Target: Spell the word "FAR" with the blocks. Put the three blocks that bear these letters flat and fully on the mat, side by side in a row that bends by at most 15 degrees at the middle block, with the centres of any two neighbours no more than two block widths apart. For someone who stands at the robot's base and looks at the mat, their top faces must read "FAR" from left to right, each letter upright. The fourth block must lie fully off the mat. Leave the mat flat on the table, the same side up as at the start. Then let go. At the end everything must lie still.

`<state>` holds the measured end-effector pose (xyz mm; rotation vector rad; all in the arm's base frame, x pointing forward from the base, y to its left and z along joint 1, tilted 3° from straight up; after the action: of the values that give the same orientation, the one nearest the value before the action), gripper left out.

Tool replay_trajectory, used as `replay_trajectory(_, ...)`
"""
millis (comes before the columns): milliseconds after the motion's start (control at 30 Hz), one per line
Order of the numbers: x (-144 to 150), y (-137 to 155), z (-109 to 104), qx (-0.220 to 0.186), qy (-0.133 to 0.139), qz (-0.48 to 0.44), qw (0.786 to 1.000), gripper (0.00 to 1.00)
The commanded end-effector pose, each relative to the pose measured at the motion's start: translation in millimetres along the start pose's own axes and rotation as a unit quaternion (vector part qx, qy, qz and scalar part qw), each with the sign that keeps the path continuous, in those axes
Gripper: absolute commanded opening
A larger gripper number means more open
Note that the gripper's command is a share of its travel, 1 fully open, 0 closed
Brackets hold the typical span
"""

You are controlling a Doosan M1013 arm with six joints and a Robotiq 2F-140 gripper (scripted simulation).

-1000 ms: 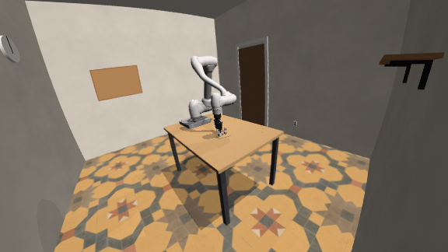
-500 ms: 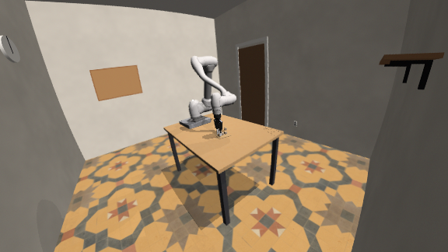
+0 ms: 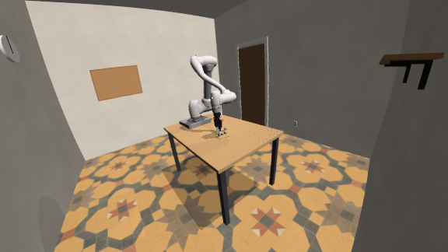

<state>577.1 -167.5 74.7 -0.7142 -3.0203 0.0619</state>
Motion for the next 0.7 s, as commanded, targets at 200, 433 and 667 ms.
replay_trajectory(200, -1.7, 1.6, -44.5, 0.0, -0.003, -0.001, 1.0, 0.25)
replay_trajectory(433, -1.5, 1.6, -64.2, 0.0, -0.003, -0.001, 1.0, 0.25)
replay_trajectory(667, -1.5, 1.6, -65.0, 0.0, -0.003, -0.001, 1.0, 1.0)
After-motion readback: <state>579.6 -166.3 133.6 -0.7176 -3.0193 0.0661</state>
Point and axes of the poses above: the point where the finger pads meet when closed, its own z axis out along the fingers, its own x axis across the jaws, y = z × x, the point moved 8 cm from there along -z, back along the fingers, and after that the axes turned 14 degrees about z, right-handed, at the moved point
